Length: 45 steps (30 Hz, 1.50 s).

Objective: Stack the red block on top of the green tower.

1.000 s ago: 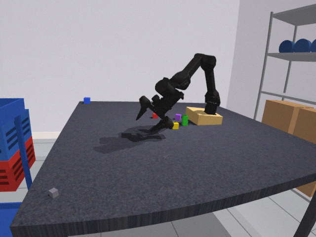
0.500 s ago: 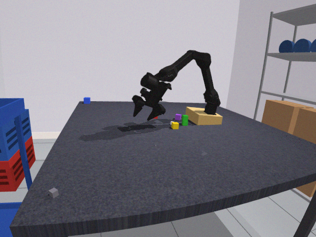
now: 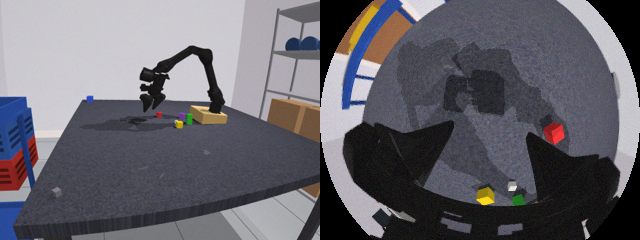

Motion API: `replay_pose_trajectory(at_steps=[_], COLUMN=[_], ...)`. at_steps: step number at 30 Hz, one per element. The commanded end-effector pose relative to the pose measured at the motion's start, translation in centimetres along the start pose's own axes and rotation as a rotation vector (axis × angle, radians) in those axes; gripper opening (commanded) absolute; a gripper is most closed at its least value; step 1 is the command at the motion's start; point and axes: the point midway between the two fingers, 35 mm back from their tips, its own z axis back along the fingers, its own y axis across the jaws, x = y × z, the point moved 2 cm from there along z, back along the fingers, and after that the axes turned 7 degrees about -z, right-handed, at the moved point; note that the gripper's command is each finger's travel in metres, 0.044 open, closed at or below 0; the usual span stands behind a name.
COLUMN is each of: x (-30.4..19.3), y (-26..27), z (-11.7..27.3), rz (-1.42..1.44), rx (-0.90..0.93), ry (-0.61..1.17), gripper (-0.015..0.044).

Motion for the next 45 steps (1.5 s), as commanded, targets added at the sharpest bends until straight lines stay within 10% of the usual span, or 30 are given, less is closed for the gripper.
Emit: replay_pose_trajectory(at_steps=[1,17,45], x=[1.4,4.1,2.6], y=[-2.7,-12.6,-12.9], z=[0.5,2.3,-2.7], rz=[0.135,0.595,0.599], rx=[-0.020,0.025,0.027], ry=[0.057,0.292,0.295], gripper=[0.0440,0.0440,0.0440])
